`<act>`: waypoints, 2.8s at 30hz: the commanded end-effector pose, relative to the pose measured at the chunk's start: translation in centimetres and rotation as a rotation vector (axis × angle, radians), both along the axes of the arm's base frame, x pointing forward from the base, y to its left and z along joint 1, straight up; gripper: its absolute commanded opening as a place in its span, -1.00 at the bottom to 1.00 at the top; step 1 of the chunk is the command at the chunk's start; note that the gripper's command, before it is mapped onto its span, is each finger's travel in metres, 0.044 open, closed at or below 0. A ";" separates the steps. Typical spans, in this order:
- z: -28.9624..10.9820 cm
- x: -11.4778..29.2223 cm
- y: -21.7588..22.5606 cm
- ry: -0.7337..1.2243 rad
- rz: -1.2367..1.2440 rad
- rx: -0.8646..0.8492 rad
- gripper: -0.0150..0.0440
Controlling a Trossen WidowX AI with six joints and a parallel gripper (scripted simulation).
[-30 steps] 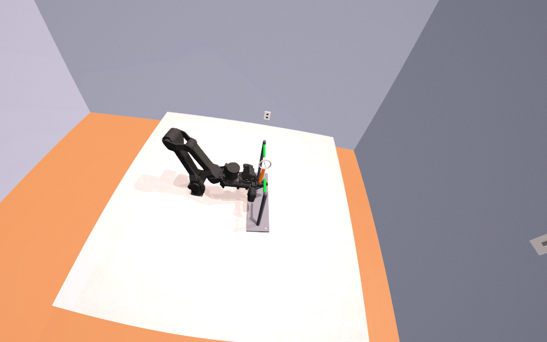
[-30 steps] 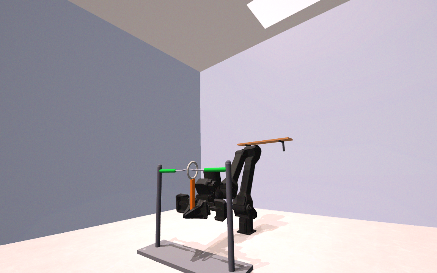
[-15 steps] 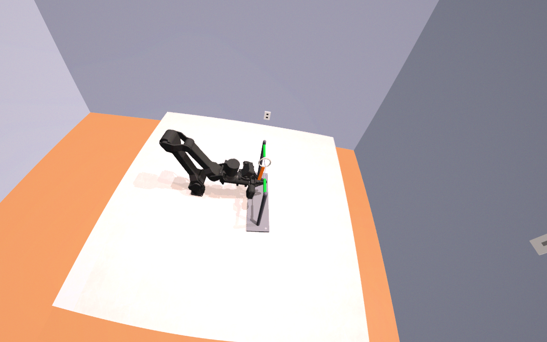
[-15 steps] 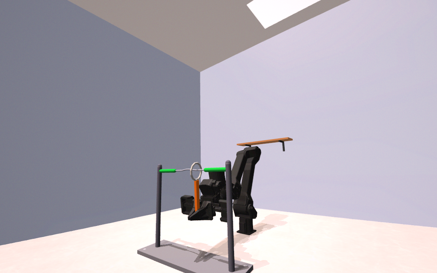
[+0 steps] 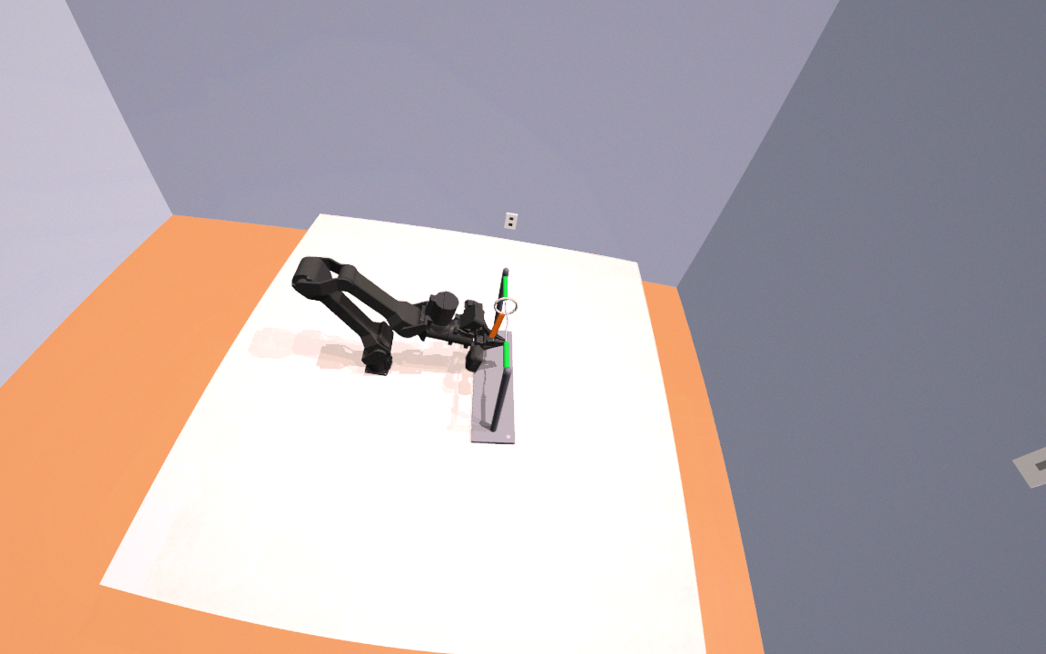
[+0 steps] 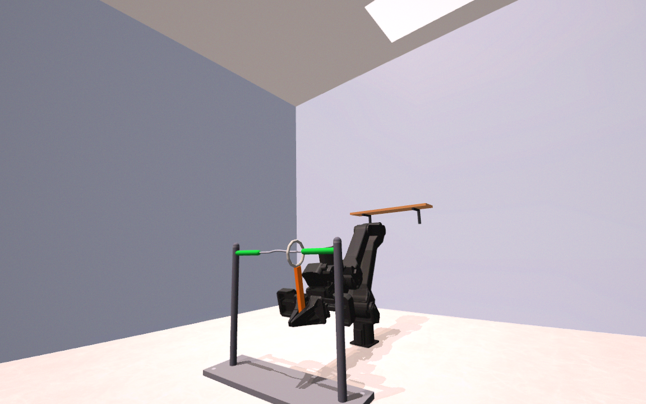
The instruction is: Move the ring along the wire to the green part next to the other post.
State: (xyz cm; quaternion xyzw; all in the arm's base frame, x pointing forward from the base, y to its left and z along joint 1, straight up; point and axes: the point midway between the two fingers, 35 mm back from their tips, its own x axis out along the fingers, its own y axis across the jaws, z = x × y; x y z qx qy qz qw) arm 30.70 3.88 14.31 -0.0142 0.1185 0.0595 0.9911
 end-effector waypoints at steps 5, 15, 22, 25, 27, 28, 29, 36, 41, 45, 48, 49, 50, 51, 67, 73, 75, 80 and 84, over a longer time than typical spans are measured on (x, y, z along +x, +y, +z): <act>0.3 -0.1 0.9 -0.008 -0.014 0.015 -1.00; 0.3 -0.2 2.0 -0.009 -0.018 0.020 -1.00; 0.3 -0.2 2.7 -0.010 -0.018 0.021 -1.00; 0.3 -0.3 3.0 -0.011 -0.018 0.021 -1.00; 0.3 -0.3 3.2 -0.011 -0.017 0.022 -1.00; 0.3 -0.3 3.3 -0.011 -0.017 0.022 -1.00; 0.3 -0.3 3.4 -0.011 -0.017 0.022 -1.00; 0.1 -0.3 3.7 -0.012 -0.017 0.022 -1.00; -0.7 -0.3 3.7 -0.012 -0.017 0.022 -1.00; -1.3 -0.3 3.8 -0.012 -0.017 0.022 -1.00; -1.4 -0.3 3.8 -0.012 -0.017 0.022 -1.00; -1.4 -0.3 3.8 -0.012 -0.017 0.022 -1.00; -1.4 -0.3 3.8 -0.012 -0.017 0.022 -1.00; -1.4 -0.3 3.8 -0.012 -0.017 0.022 -1.00; -1.4 -0.3 3.8 -0.012 -0.017 0.022 -1.00; -1.4 -0.3 3.8 -0.011 -0.013 0.020 -0.56; -1.4 -0.3 3.8 -0.011 -0.013 0.020 -0.38; -1.4 -0.4 3.8 -0.011 -0.014 0.020 0.05; -1.2 -0.9 3.8 -0.011 -0.014 0.020 0.05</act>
